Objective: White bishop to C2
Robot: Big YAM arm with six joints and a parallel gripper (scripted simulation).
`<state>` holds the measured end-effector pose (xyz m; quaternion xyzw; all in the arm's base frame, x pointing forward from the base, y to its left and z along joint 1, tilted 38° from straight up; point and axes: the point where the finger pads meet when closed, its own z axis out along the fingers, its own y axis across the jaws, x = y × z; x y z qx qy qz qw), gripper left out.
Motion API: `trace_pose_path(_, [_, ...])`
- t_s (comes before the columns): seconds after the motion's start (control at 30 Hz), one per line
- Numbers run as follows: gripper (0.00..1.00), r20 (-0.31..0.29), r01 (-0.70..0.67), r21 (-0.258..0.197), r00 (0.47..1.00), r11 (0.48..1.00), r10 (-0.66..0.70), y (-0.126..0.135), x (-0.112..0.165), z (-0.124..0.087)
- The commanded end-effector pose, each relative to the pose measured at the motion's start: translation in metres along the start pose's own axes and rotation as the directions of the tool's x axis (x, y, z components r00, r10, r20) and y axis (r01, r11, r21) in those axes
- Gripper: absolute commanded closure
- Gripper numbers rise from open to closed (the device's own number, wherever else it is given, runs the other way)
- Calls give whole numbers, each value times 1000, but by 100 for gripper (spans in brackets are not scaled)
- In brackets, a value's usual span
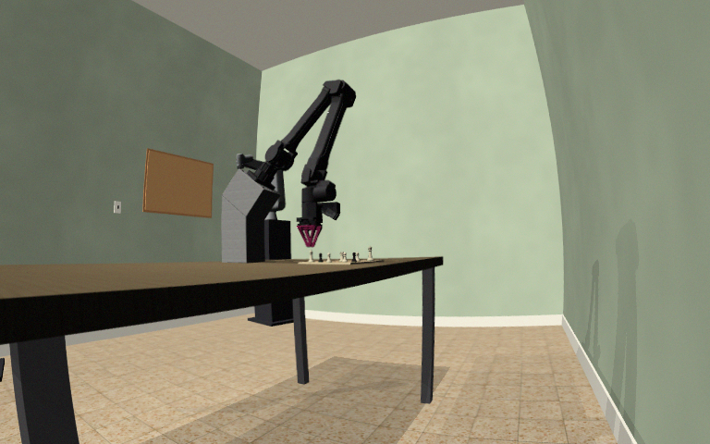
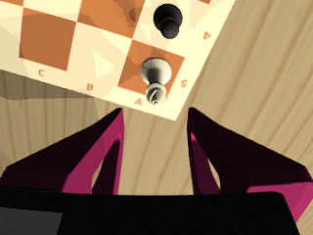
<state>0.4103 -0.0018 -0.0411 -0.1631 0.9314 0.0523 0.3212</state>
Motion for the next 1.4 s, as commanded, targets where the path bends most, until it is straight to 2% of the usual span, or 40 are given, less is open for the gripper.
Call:
trace_pose_path(0.0, [64,5,-3,5,1000,1000,3,-4,0,2])
trace_pose_path(0.83, [64,6,-3,6,1000,1000,3,-4,1,2])
trace_pose_path(1.37, [64,-7,-2,1,1000,1000,2,-2,10,1])
